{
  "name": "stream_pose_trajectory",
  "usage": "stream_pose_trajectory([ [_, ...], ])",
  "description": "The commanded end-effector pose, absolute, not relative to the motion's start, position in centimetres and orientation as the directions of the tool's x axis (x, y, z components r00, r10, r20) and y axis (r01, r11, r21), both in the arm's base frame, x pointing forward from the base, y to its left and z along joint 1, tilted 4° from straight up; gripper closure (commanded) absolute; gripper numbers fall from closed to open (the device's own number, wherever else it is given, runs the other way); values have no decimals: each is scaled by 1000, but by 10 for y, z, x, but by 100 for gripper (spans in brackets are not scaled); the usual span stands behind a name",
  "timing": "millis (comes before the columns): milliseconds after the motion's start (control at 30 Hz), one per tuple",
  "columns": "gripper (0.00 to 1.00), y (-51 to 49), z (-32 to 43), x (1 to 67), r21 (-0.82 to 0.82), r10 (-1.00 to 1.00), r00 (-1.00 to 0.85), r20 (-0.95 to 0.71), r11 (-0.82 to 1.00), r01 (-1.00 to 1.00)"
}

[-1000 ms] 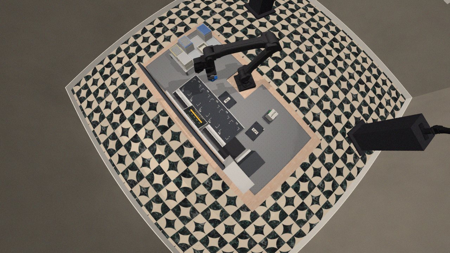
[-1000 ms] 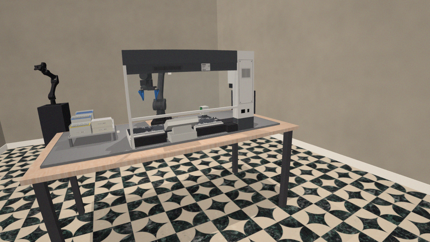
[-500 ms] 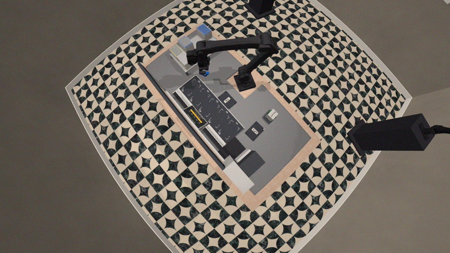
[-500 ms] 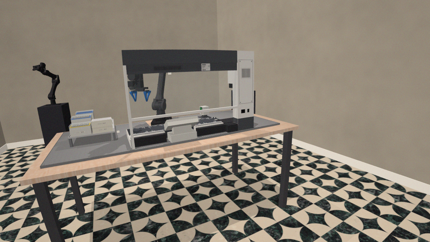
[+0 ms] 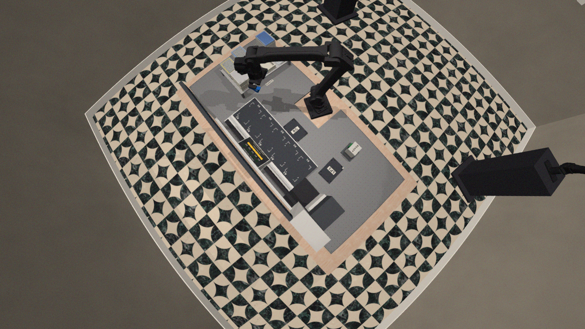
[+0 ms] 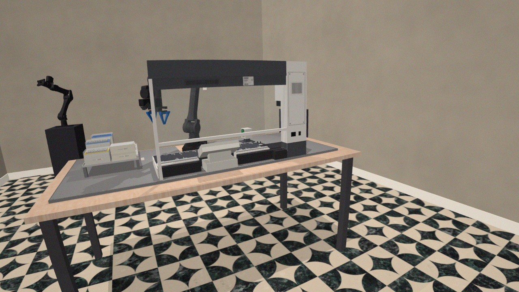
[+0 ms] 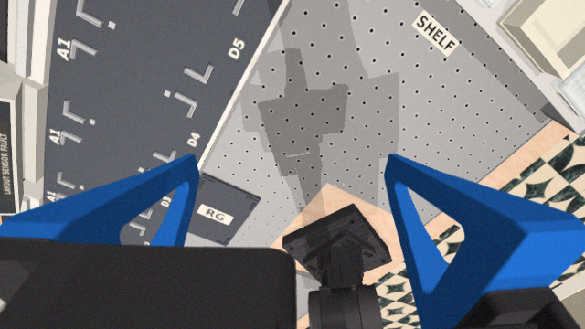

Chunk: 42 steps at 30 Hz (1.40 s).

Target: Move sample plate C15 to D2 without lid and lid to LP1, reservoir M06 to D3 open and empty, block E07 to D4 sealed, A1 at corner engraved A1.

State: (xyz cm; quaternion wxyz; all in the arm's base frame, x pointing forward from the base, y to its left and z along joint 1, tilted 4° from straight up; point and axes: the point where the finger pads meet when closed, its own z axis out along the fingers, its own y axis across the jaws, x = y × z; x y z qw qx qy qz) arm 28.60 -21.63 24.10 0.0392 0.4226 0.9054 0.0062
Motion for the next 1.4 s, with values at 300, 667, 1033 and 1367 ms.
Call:
stream_pose_trajectory([
  [300,0,-292,266,310,85,909,-401,-109,411,908],
  [667,0,-334,267,316,91,969,-233,-80,240,966],
  [1033,0,-378,269,325,99,992,-110,-69,116,988],
  [1367,0,-426,270,334,95,989,-131,-73,138,986],
])
